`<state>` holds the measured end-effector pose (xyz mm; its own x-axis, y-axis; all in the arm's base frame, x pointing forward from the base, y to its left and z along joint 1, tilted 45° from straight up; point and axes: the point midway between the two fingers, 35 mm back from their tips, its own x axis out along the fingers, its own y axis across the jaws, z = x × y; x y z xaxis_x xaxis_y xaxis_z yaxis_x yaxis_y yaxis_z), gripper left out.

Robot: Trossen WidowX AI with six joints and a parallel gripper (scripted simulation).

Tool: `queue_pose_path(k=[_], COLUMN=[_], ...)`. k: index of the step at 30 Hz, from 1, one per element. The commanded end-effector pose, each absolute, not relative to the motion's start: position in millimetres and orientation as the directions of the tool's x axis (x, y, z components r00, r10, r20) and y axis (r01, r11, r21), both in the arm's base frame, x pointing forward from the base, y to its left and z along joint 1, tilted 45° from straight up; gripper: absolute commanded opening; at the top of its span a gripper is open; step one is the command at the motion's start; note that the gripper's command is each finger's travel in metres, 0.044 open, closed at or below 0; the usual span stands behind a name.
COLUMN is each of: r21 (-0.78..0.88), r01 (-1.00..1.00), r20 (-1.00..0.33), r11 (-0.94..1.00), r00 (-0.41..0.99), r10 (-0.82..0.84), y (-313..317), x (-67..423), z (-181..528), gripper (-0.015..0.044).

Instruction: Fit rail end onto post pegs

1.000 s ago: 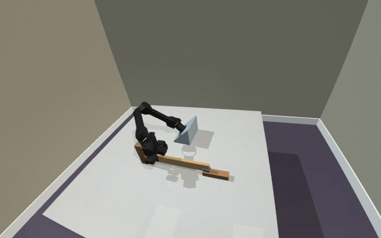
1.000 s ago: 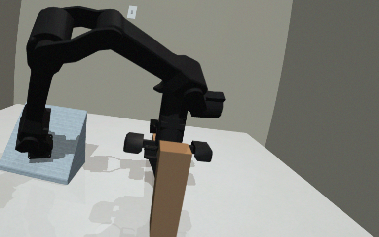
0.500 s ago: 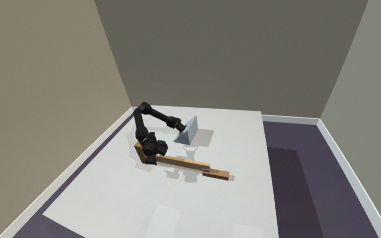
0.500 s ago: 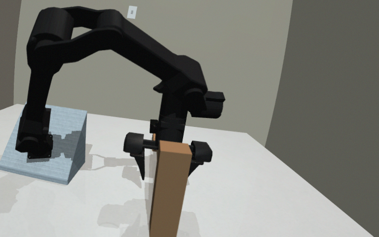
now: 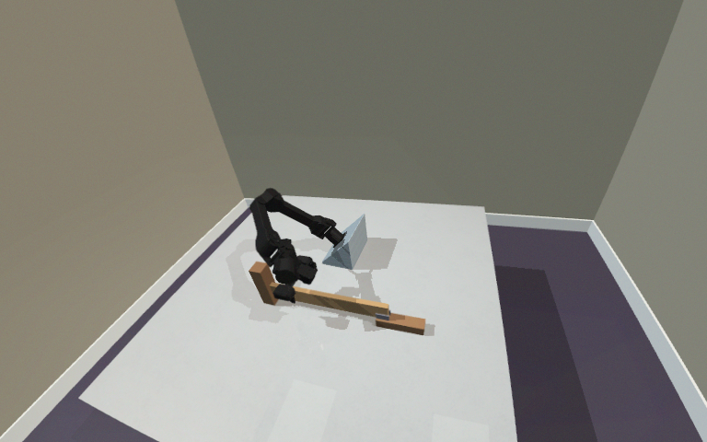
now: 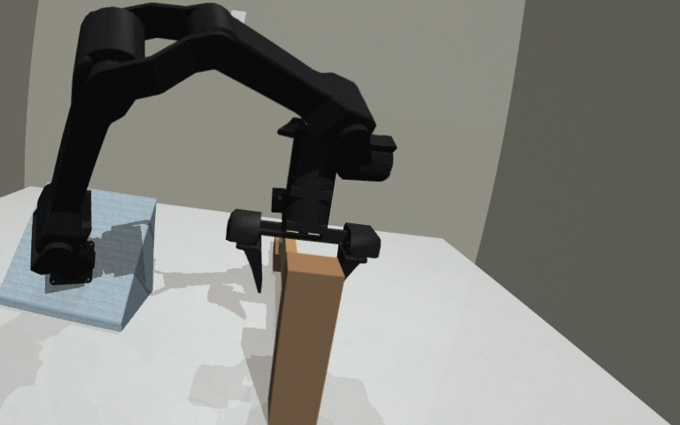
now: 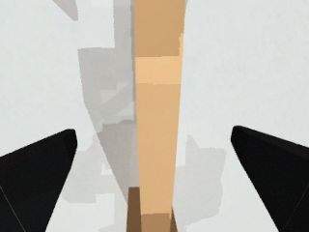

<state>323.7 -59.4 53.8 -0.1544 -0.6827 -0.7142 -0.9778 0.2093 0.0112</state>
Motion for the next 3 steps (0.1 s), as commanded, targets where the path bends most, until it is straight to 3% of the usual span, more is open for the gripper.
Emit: queue_pose_path(k=[1, 3], r21=[0.018, 0.018], r01=[-0.977, -0.977], r20=[-0.715, -0.715], r11=[0.214, 0.214], r00=[-0.162, -0.162], r10=[-0.680, -0.680], y=[-57.6, -57.6], x=[323.4, 323.4], z=[51.9, 51.9], gripper=[0.0440, 0.0440])
